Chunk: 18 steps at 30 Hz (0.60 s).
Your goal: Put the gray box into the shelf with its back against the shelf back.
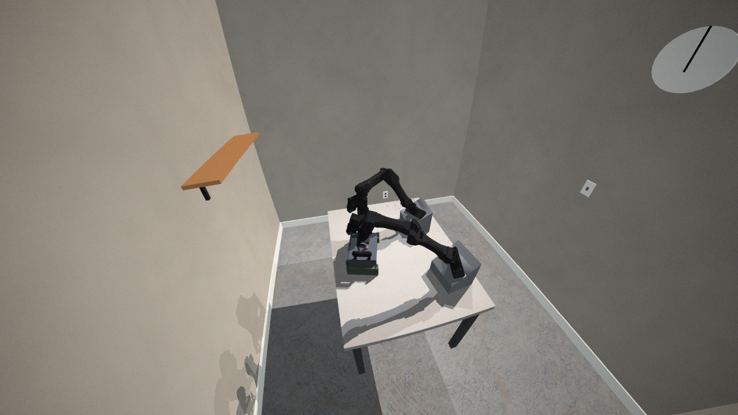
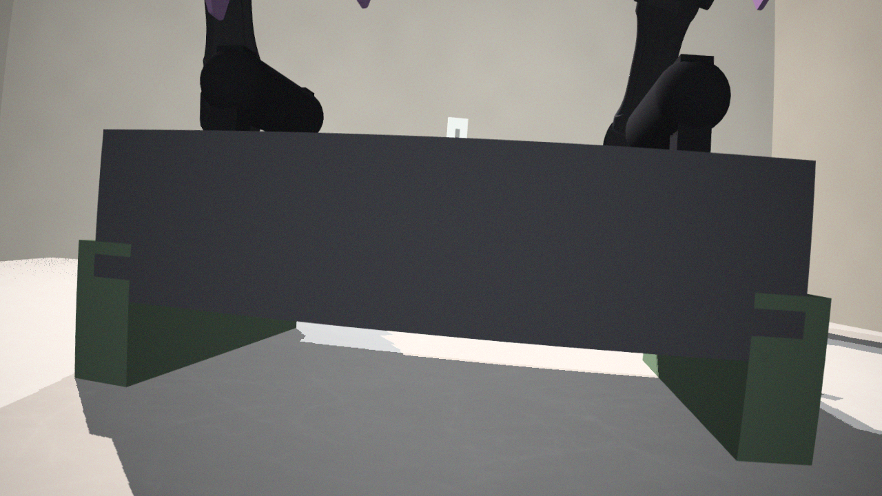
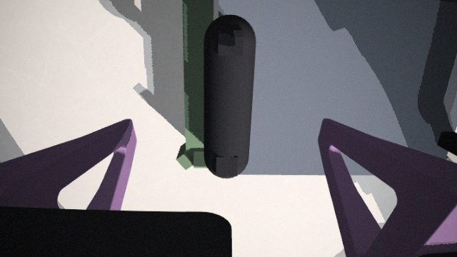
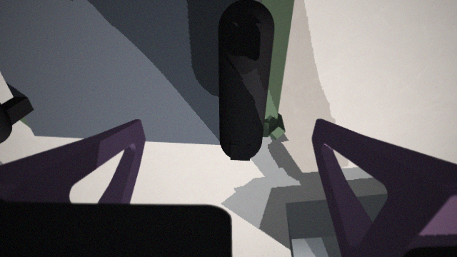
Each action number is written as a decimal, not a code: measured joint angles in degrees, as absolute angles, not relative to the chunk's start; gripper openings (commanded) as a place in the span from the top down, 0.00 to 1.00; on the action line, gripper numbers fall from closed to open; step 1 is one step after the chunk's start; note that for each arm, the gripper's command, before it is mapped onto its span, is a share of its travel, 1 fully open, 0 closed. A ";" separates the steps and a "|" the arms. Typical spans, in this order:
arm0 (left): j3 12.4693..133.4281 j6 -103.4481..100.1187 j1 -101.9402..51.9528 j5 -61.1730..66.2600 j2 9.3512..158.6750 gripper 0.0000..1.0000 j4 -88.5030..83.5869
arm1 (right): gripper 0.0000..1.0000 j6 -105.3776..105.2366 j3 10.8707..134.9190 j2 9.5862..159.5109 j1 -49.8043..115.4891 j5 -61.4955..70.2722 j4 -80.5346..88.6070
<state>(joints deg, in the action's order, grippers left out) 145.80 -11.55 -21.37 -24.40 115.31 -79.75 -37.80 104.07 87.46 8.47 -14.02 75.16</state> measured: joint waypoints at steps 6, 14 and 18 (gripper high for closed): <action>145.80 -11.55 -21.37 -24.40 115.31 0.00 -79.75 | 0.00 -37.82 104.07 87.48 8.47 -14.00 75.16; 146.04 -11.55 -21.37 -24.43 115.46 0.00 -79.90 | 0.00 -37.82 104.07 87.48 8.47 -14.00 75.16; 147.02 -11.62 -21.37 -24.53 116.09 0.00 -79.96 | 0.00 -37.82 104.07 87.48 8.47 -14.00 75.16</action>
